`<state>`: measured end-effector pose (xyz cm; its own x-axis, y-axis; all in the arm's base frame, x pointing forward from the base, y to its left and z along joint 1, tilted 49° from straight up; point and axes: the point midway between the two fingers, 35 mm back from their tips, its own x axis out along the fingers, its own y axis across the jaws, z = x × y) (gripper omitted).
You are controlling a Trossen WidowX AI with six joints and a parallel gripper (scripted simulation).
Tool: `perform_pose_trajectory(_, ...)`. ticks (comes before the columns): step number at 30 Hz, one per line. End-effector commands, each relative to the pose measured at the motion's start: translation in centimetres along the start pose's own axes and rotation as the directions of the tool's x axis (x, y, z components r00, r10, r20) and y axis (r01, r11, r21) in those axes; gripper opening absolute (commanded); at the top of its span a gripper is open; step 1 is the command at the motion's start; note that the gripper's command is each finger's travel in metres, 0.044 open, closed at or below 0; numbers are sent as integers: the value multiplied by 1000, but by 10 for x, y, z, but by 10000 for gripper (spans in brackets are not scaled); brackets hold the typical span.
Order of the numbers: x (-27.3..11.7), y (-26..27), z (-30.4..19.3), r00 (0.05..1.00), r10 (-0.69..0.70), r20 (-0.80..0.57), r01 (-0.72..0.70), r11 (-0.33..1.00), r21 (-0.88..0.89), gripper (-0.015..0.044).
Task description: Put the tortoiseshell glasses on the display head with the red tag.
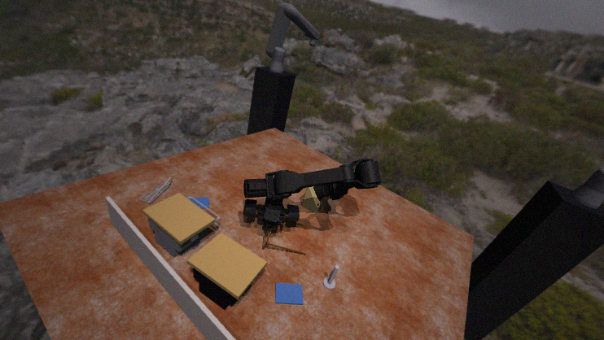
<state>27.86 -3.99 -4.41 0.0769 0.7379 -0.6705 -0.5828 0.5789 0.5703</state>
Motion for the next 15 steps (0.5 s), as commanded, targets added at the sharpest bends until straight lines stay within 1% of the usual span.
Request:
perform_pose_trajectory(1, 0, 0, 0, 1000, 0, 0, 0, 1000, 0, 34)
perform_pose_trajectory(6, 0, 0, 0, 1000, 0, 0, 0, 1000, 0, 0)
perform_pose_trajectory(12, -1, 0, 0, 1000, 0, 0, 0, 1000, 0, 0)
perform_pose_trajectory(15, -10, -2, 1, 1000, -2, -1, 2, 1000, 1, 0)
